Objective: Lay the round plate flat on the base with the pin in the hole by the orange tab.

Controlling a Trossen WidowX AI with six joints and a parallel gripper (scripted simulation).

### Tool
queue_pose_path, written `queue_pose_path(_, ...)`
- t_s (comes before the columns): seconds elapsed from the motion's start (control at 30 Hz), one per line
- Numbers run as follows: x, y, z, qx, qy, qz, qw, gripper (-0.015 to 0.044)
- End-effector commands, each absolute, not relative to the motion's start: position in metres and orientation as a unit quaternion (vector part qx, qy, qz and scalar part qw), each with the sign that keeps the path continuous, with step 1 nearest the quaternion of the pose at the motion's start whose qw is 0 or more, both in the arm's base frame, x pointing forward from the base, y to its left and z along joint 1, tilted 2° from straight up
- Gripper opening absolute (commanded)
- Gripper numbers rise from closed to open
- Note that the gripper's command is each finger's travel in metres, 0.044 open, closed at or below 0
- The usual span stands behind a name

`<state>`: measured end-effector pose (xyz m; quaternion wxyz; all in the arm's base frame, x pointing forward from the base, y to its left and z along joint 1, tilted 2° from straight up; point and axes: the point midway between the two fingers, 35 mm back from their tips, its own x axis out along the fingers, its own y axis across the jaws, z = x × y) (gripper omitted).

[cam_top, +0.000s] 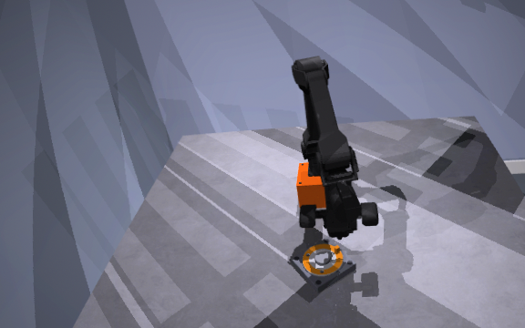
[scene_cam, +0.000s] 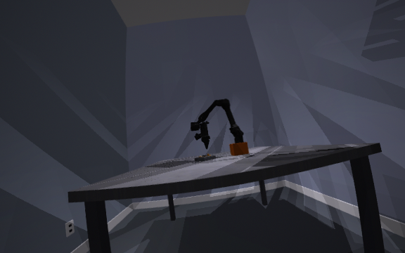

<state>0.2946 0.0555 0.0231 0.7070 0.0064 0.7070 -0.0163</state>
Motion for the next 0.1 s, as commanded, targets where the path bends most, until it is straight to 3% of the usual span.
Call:
queue_pose_path(0.0,0.2945,0.0556,0.023,0.006,0.707,-0.016,0.707,0.0)
queue_pose_path(0.07,0.2945,0.0556,0.023,0.006,0.707,-0.016,0.707,0.0)
